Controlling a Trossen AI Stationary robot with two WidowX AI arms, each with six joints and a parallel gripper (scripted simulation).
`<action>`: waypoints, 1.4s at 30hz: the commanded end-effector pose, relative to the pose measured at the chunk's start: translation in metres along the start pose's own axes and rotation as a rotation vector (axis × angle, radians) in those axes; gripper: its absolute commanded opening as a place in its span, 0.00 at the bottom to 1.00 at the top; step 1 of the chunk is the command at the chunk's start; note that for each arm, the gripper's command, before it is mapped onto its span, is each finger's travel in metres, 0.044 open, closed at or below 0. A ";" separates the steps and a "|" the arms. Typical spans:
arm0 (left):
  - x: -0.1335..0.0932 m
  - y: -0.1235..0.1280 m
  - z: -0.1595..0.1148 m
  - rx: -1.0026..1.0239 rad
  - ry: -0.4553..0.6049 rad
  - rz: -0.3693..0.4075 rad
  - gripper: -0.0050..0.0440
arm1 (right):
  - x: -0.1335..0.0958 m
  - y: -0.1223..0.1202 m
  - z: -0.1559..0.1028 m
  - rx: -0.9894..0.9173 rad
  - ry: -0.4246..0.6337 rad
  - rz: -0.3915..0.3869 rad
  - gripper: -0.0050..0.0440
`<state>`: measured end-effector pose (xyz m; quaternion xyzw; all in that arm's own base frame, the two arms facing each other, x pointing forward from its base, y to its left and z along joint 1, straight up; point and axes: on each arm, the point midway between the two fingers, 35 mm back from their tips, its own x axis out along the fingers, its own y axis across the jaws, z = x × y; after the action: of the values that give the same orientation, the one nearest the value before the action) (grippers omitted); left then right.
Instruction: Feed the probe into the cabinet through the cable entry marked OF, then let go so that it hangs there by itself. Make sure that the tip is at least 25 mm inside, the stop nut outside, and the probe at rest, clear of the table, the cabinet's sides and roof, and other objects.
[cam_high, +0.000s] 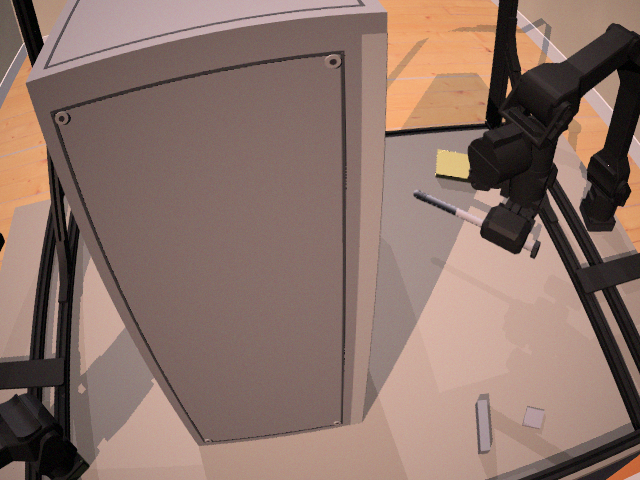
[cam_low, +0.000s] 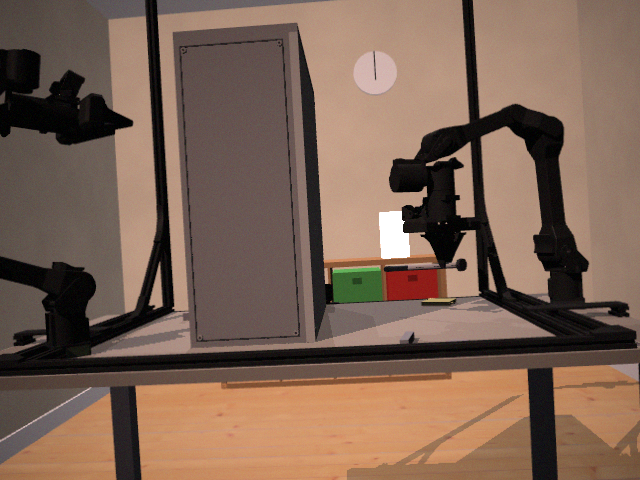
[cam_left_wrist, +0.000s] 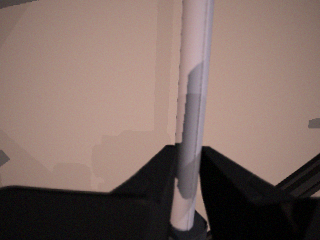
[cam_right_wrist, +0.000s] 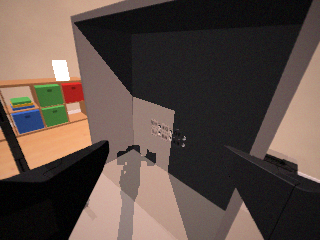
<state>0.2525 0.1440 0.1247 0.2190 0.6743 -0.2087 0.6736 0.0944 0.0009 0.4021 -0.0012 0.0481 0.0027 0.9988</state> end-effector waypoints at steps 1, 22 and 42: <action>0.003 0.022 -0.004 -0.027 0.013 0.071 0.10 | 0.000 -0.001 -0.001 0.003 0.004 -0.005 1.00; 0.016 0.177 -0.071 -0.323 0.169 0.608 0.10 | 0.000 -0.001 -0.001 0.003 0.004 -0.005 1.00; -0.015 0.273 -0.096 -0.423 0.367 1.066 0.10 | 0.000 -0.001 -0.001 0.003 0.004 -0.005 1.00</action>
<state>0.3210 0.4138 0.1379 0.4046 0.6129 0.3132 0.6021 0.0944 0.0009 0.4021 -0.0012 0.0481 0.0027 0.9988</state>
